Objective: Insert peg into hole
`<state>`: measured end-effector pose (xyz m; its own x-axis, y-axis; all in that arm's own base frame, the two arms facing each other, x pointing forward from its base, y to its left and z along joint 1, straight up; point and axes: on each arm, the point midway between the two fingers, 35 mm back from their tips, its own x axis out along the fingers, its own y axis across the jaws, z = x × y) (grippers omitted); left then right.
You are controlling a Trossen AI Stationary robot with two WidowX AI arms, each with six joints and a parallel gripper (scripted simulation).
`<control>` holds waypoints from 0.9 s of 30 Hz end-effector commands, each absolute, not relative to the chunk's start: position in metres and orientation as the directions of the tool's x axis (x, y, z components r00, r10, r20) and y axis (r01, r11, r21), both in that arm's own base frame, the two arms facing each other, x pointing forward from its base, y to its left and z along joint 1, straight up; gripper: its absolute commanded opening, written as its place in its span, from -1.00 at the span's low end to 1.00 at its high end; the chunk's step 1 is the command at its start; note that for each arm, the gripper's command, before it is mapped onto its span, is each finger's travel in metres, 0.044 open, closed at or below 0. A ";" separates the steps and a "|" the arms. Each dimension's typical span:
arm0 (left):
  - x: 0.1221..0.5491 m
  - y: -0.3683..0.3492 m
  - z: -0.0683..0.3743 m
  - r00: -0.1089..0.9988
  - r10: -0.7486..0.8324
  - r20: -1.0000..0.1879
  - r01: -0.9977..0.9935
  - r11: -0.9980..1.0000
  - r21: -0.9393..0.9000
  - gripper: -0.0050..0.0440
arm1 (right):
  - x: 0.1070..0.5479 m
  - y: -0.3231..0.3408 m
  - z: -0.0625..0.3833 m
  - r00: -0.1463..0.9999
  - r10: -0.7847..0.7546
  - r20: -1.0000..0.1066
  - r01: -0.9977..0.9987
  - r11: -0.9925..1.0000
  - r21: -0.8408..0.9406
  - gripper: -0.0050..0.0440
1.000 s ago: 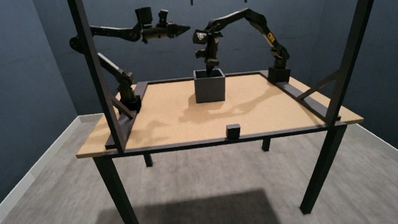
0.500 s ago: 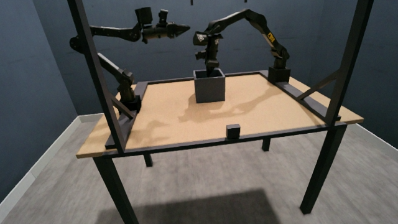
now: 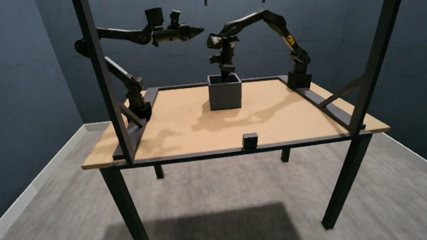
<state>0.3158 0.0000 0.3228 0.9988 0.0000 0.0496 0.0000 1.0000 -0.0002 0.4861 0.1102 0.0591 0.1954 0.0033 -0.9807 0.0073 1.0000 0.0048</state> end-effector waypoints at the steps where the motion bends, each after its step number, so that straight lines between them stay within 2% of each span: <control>1: 0.313 0.001 0.327 0.998 0.001 0.064 -0.001 1.000 -0.003 1.00 | 0.486 0.109 0.057 0.195 0.001 -0.981 0.009 1.000 0.003 -1.00; 27: 0.313 0.001 0.327 0.998 0.001 0.064 -0.001 1.000 -0.003 1.00 | 0.486 0.109 0.055 0.198 0.001 -0.980 0.009 1.000 0.003 -1.00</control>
